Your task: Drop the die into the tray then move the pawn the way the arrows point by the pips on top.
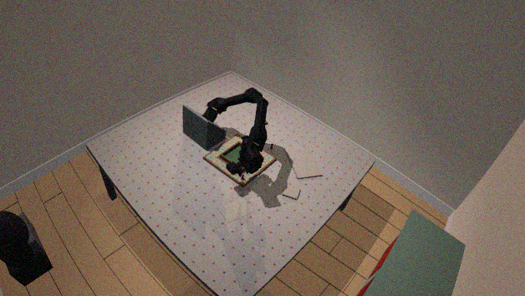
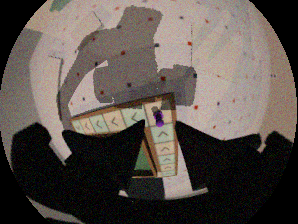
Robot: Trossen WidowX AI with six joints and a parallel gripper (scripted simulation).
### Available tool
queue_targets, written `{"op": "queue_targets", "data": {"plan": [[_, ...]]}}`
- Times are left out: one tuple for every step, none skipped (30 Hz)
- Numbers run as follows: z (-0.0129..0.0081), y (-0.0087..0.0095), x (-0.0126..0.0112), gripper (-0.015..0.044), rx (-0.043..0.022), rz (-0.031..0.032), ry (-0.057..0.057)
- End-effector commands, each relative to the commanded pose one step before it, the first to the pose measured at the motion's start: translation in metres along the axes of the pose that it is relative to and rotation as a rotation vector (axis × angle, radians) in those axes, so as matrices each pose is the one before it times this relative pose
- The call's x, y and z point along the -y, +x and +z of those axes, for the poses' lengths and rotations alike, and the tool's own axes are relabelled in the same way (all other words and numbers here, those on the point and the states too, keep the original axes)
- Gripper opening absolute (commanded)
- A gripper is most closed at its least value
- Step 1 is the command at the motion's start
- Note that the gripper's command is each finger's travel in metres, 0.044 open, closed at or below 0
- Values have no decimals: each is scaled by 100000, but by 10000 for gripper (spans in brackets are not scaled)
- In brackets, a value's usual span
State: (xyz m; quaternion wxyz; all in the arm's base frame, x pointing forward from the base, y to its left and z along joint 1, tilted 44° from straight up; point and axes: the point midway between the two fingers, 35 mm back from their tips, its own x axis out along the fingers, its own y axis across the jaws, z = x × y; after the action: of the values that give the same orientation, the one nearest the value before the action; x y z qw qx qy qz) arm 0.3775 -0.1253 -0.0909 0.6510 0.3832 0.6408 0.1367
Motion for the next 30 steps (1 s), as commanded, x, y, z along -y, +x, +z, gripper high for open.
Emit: {"op": "queue_targets", "data": {"plan": [[-174, 742, 35, 200, -431, 631, 812], [-3, 165, -2, 200, -2, 9, -1], [-4, 165, -3, 200, -2, 10, -1], [-4, 165, -3, 200, -2, 11, -1], [-5, 165, -3, 200, -3, 11, -1], [-6, 165, -3, 200, -3, 12, -1], [-7, 165, -3, 200, -3, 12, -1], [-8, 165, -3, 200, -4, 13, -1], [-9, 164, -3, 200, -4, 14, -1], [-9, 164, -4, 200, -4, 14, -1], [-10, 164, -4, 200, -5, 15, -1], [-9, 133, -3, 200, -4, 12, -1], [-6, 80, -2, 200, -2, 8, -1], [-2, 27, -1, 200, -1, 3, 0], [0, 0, 0, 174, 0, 0, 0], [0, 0, 0, 147, 0, 0, 0], [0, 0, 0, 121, 0, 0, 0], [0, 0, 0, 95, 0, 0, 0], [0, 0, 0, 69, 0, 0, 0], [0, 0, 0, 62, 0, 0, 0], [0, 0, 0, 55, 0, 0, 0], [0, 0, 0, 49, 0, 0, 0], [0, 0, 0, 42, 0, 0, 0], [0, 0, 0, 35, 0, 0, 0], [0, 0, 0, 29, 0, 0, 0], [0, 0, 0, 22, 0, 0, 0], [0, 0, 0, 15, 0, 0, 0], [0, 0, 0, 9, 0, 0, 0], [0, 0, 0, 0, 0, 0, 0], [24, -95, 6, 0, 8, -16, 2]]}}
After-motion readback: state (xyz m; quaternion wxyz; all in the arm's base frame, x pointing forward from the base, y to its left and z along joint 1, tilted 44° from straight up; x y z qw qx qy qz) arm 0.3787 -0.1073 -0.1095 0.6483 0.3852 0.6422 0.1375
